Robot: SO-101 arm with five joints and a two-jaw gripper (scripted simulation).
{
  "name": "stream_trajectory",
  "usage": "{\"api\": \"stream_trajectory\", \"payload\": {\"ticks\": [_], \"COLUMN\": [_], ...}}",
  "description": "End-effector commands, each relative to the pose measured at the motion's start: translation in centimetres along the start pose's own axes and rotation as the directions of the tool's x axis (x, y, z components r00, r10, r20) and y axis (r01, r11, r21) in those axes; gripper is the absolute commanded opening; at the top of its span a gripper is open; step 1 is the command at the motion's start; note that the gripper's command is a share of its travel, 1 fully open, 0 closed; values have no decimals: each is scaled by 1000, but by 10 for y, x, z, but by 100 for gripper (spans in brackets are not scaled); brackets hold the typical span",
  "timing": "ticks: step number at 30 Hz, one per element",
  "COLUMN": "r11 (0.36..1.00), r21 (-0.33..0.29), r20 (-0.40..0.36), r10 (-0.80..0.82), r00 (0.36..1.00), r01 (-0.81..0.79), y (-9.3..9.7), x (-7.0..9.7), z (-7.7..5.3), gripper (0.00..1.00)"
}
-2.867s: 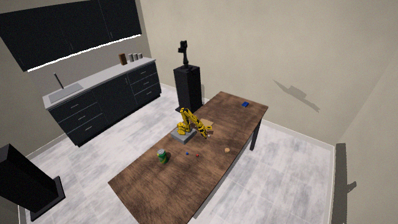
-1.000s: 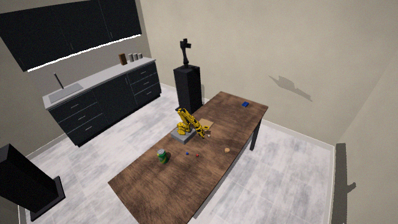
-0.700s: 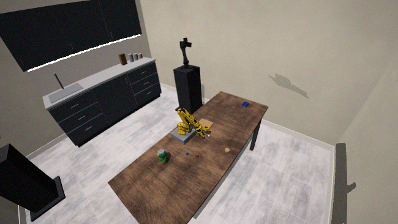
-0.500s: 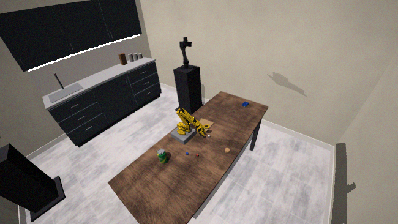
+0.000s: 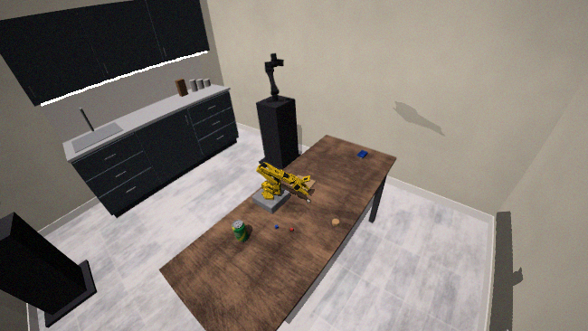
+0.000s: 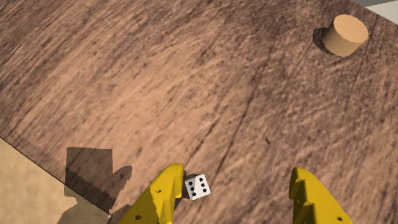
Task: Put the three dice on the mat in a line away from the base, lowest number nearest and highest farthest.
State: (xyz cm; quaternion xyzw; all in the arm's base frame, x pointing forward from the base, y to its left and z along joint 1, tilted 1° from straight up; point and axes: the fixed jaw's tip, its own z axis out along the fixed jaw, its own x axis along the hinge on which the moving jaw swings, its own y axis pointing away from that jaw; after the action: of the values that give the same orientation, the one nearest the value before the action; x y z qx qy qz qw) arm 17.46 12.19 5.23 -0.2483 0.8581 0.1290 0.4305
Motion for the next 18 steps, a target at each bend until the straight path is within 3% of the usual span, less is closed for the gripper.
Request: {"api": "stream_trajectory", "payload": {"ticks": [1, 11, 18], "r11": [1000, 1000, 1000], "r21": [-6, -6, -10], "r20": [58, 64, 17], "r10": [9, 6, -28], "r00": [998, 998, 999], "r01": [-8, -6, 28], "y": [1, 1, 3], "x": [-10, -12, -17], "z": [-6, -7, -6], "gripper": [25, 25, 25]}}
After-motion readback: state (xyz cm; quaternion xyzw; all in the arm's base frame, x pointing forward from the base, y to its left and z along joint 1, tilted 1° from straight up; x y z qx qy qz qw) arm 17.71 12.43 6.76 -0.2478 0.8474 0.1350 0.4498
